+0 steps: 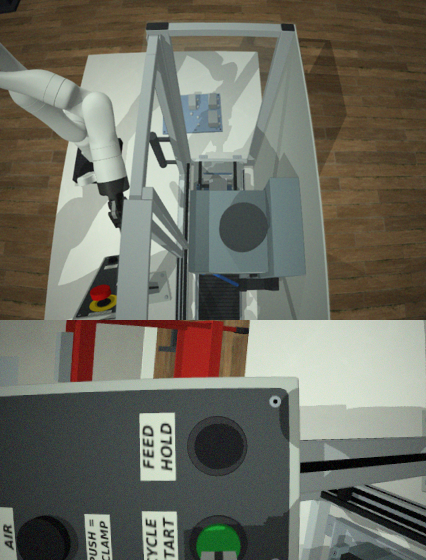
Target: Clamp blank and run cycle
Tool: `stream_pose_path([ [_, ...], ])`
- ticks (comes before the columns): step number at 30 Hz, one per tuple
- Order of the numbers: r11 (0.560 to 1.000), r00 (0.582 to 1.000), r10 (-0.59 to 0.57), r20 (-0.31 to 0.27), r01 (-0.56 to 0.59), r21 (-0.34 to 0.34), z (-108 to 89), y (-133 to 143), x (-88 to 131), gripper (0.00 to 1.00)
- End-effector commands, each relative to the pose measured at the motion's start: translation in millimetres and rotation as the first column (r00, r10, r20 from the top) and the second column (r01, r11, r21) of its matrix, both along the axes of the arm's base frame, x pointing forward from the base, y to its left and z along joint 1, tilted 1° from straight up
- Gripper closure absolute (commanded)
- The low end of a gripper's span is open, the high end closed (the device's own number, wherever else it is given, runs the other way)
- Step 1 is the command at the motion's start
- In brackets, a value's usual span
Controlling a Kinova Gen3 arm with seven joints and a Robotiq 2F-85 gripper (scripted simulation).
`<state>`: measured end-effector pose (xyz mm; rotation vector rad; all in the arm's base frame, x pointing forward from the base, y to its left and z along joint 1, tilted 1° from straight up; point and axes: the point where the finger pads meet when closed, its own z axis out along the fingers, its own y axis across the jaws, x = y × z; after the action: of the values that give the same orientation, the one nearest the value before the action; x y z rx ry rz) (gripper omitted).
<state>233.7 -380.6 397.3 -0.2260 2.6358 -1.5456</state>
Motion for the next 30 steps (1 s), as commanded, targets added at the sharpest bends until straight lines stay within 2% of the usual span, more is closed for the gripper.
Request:
stream_pose_path([
  [1,1.000,1.000,0.000,0.001,0.000,-0.001,-0.5,-1.8,0.4,0.90],
  [30,1.000,1.000,0.000,0.001,0.000,-0.001,-3.2,-6.6,1.2,0.90],
])
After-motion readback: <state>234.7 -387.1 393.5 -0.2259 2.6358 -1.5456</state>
